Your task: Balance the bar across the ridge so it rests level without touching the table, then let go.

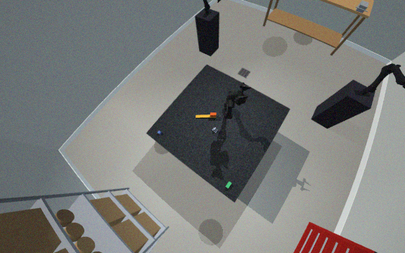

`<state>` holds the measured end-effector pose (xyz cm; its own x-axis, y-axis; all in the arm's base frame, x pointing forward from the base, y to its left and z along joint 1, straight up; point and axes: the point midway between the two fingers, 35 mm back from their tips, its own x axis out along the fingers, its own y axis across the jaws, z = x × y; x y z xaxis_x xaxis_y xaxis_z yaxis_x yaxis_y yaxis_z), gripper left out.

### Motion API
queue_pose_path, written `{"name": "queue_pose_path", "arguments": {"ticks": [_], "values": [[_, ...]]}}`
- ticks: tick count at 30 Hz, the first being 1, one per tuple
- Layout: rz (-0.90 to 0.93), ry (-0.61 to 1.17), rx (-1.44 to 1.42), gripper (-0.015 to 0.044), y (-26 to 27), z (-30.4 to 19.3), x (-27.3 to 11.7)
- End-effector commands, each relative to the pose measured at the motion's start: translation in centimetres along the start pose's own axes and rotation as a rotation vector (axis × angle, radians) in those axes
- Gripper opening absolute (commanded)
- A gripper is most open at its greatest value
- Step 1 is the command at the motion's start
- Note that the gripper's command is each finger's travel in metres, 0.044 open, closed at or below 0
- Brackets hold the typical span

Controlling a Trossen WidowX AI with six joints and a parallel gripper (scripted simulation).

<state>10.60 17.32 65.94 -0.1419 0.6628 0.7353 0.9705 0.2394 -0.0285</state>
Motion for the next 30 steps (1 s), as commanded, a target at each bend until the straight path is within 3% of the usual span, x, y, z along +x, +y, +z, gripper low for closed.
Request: {"name": "queue_pose_path", "arguments": {"ticks": [1,4,18,30], "values": [[-0.001,0.003,-0.002,0.0374,-0.1,0.0,0.0],[-0.01,0.046,-0.028,0.0315,-1.0,-0.6,0.0],[-0.275,0.294,-0.129,0.0315,-10.9,-4.4,-1.0],[-0.539,0.529,-0.187,0.0315,-19.9,-8.6,-5.2]]}}
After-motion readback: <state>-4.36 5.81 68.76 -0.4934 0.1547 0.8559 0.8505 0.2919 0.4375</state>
